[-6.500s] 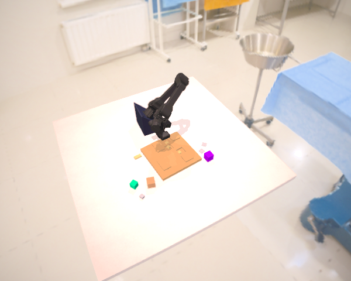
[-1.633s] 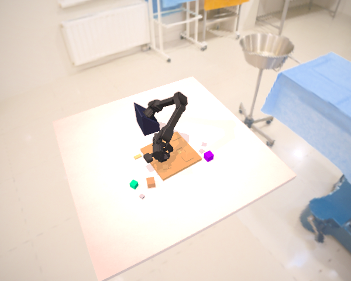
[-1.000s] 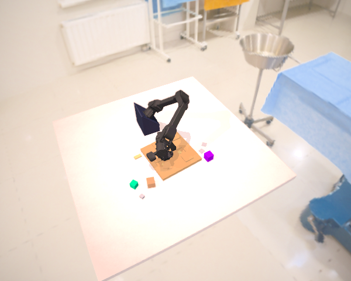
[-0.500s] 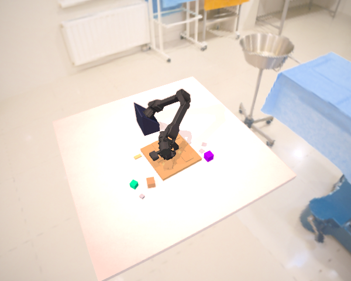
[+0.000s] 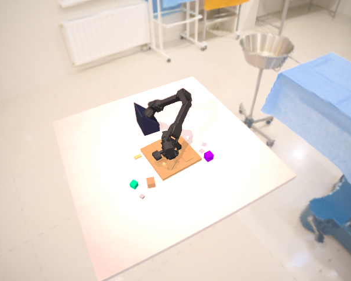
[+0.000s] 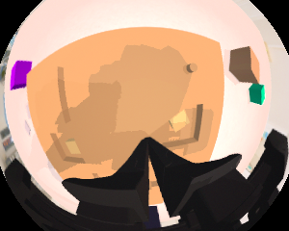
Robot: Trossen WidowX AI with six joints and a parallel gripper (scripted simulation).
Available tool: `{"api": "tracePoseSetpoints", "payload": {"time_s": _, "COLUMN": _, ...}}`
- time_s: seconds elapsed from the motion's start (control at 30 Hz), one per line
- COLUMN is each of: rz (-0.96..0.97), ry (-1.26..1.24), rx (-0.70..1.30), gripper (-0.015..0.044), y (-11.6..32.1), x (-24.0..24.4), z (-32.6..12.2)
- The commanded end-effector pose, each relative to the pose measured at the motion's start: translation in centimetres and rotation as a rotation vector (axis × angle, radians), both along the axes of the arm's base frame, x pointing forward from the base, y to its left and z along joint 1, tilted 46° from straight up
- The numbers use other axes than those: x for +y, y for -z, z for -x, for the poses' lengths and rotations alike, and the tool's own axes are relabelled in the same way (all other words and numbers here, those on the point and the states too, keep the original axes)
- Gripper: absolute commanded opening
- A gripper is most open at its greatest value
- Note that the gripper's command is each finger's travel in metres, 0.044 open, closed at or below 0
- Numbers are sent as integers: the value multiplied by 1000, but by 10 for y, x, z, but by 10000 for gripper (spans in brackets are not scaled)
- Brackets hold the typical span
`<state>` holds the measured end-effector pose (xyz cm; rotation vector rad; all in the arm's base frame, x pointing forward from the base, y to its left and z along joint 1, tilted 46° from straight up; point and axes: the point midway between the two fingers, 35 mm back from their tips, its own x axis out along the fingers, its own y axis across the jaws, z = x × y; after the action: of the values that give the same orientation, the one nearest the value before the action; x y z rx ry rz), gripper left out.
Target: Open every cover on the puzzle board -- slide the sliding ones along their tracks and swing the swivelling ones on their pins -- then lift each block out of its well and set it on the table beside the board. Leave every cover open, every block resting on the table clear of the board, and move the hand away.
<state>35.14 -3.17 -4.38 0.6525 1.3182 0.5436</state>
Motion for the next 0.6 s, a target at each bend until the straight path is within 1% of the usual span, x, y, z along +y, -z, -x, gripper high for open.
{"api": "tracePoseSetpoints", "payload": {"time_s": 0.0, "rz": -4, "ry": 3, "rx": 0, "gripper": 0, "y": -3, "x": 3, "z": -2}}
{"api": "tracePoseSetpoints", "payload": {"time_s": 0.57, "rz": -5, "ry": 3, "rx": 0, "gripper": 0, "y": -16, "x": 12, "z": -16}}
